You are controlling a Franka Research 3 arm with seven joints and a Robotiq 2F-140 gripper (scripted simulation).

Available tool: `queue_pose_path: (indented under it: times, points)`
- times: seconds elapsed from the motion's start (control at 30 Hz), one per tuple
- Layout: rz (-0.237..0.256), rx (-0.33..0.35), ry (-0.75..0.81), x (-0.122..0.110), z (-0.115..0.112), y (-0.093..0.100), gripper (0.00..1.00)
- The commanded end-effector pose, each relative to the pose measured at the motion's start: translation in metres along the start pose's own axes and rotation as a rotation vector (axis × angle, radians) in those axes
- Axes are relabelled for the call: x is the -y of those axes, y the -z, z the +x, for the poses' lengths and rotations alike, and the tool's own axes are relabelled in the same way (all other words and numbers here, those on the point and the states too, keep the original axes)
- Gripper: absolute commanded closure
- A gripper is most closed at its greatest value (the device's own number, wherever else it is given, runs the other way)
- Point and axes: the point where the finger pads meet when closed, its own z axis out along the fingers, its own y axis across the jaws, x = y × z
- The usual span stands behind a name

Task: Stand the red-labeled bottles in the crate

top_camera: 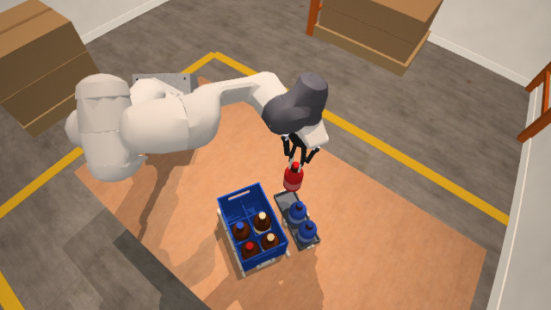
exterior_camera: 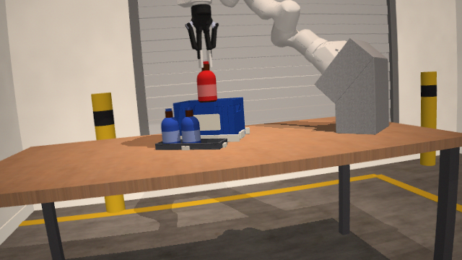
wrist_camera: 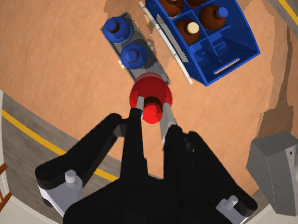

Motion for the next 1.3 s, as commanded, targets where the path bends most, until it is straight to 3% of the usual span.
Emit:
queue_pose_path:
  times: [0.0,1.27]
  points:
    - [0.007,0.004,0.007,0.0014,-0.0020,0.0105,1.00]
    - [0.007,0.004,0.007,0.0012,-0.0020,0.0160,1.00]
